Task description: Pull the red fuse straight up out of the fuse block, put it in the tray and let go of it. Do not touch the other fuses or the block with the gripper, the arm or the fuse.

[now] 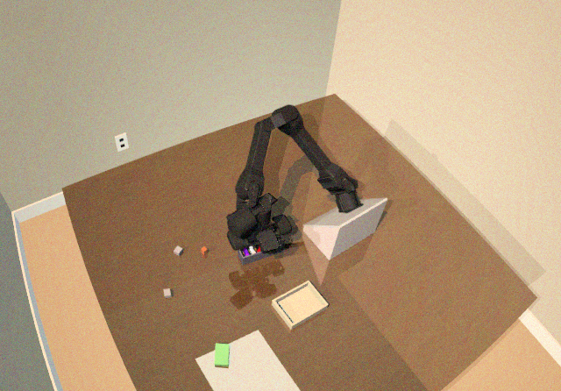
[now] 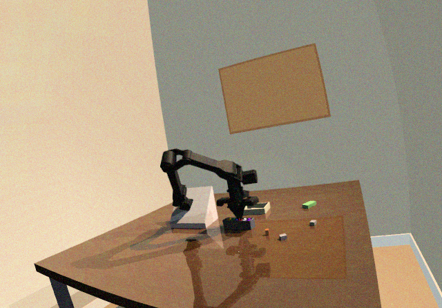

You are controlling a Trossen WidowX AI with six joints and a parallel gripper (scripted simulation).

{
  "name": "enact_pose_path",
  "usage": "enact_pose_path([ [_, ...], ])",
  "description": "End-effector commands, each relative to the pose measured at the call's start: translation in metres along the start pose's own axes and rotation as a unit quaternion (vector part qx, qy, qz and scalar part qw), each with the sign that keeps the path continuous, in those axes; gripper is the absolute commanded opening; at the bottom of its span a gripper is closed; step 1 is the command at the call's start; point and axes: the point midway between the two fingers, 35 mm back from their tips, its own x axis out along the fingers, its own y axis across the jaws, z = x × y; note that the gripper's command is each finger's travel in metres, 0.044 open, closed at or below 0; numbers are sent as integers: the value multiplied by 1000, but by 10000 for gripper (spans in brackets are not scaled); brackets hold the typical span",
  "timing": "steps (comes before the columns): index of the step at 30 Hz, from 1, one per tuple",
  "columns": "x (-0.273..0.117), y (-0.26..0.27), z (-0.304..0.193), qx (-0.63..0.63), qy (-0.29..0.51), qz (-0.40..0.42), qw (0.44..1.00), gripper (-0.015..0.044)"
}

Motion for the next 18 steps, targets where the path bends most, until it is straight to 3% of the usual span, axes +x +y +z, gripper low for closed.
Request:
enact_pose_path([
  [1,-2,0,0,3,-1,0,1000,0],
  [18,-11,-1,0,2,0,0,1000,0],
])
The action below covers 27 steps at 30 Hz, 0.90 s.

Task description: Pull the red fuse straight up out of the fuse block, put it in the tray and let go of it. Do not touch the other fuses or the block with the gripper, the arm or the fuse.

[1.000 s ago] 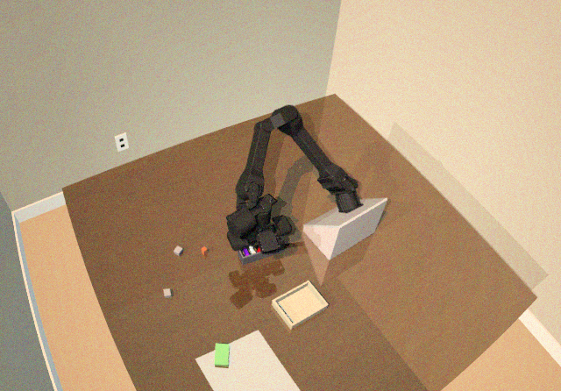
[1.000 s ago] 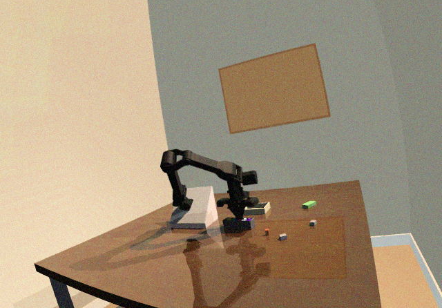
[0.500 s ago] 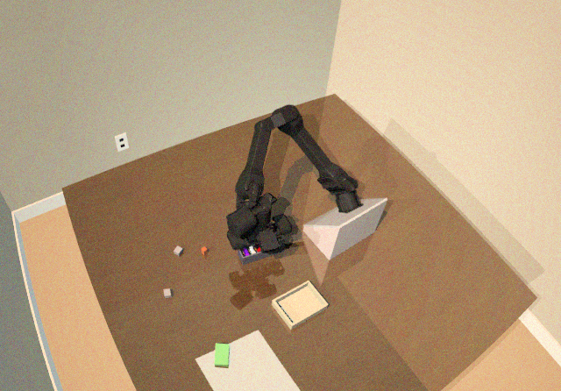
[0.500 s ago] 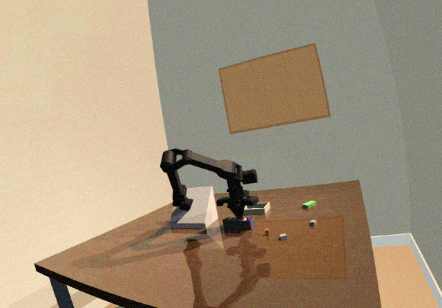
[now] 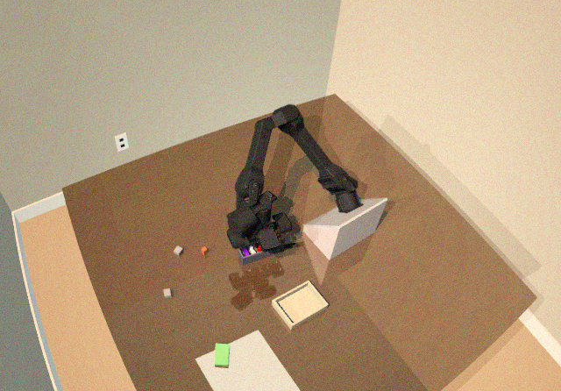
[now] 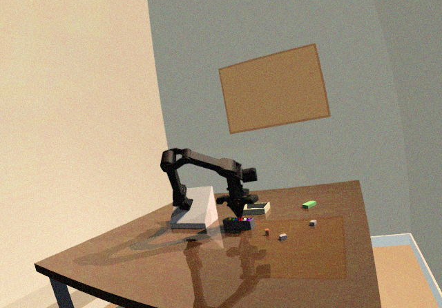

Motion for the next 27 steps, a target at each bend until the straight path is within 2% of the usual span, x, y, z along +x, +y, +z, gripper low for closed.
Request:
enact_pose_path([
  [1,-2,0,0,3,-1,0,1000,0],
  [27,-15,0,0,2,-1,0,1000,0],
])
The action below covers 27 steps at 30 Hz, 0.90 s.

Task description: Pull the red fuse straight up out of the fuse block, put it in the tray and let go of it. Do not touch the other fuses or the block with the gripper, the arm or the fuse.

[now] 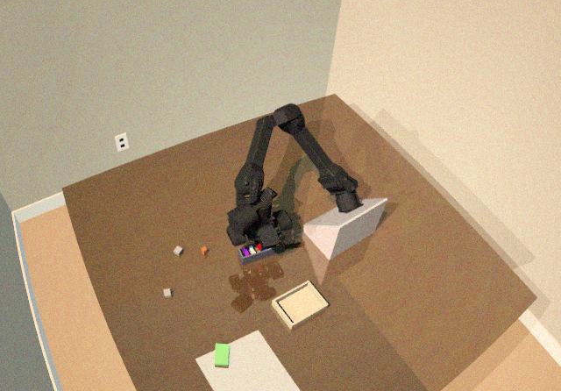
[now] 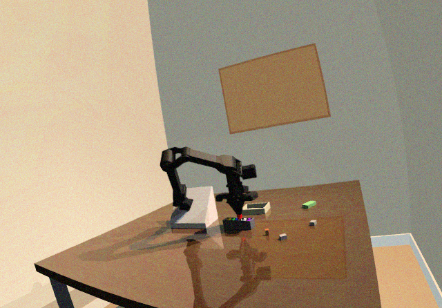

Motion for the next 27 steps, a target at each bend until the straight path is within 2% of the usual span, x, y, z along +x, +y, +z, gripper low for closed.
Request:
enact_pose_path([
  [1,-2,0,0,3,-2,1,1000,0],
  [27,-21,0,0,2,-2,1,1000,0],
])
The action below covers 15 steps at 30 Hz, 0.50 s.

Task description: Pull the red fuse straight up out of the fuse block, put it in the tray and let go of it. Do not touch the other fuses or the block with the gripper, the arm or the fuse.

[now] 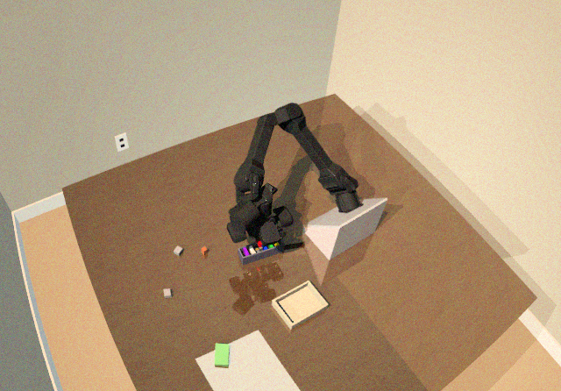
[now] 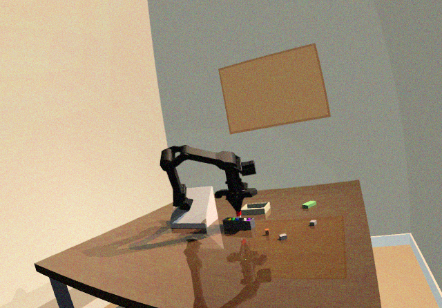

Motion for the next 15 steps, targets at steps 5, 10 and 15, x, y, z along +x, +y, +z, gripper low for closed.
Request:
enact_pose_path([
  [5,-13,-1,1,3,-3,0,1000,0],
  [10,-19,0,1,3,-3,0,1000,0],
  [15,-21,-4,20,3,-6,-1,1000,0],
])
